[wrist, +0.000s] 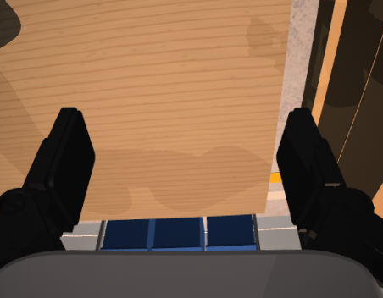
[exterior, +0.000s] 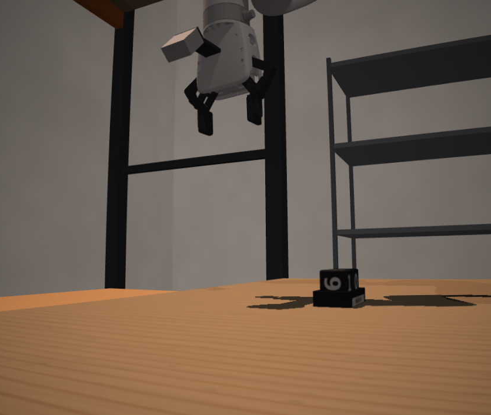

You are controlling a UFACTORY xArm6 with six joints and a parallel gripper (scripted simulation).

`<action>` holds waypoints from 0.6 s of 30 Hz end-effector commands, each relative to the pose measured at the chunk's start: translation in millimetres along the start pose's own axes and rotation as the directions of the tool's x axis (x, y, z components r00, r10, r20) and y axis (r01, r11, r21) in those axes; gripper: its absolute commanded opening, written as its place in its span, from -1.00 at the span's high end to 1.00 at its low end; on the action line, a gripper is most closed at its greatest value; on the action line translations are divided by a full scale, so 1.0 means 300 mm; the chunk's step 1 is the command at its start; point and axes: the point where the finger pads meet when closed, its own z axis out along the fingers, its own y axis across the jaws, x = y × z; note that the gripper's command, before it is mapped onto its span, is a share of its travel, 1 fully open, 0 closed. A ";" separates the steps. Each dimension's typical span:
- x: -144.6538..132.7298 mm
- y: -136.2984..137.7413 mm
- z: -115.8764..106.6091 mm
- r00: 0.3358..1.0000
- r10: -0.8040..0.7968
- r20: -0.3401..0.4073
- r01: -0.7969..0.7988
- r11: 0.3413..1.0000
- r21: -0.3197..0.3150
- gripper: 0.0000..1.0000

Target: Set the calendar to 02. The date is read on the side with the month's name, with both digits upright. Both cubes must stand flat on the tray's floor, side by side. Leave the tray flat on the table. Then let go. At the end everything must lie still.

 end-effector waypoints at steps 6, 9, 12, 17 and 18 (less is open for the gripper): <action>0.081 -0.267 0.163 0.999 -0.033 -0.004 0.033 0.999 -0.025 -1.00; 0.101 -0.330 0.204 0.999 -0.043 -0.006 0.043 0.999 -0.025 -1.00; 0.119 -0.391 0.243 0.999 -0.052 -0.009 0.051 0.998 -0.025 -1.00; 0.163 -0.538 0.336 0.997 -0.073 -0.019 0.073 0.997 -0.023 -1.00; 0.163 -0.538 0.336 0.997 -0.073 -0.019 0.073 0.997 -0.023 -1.00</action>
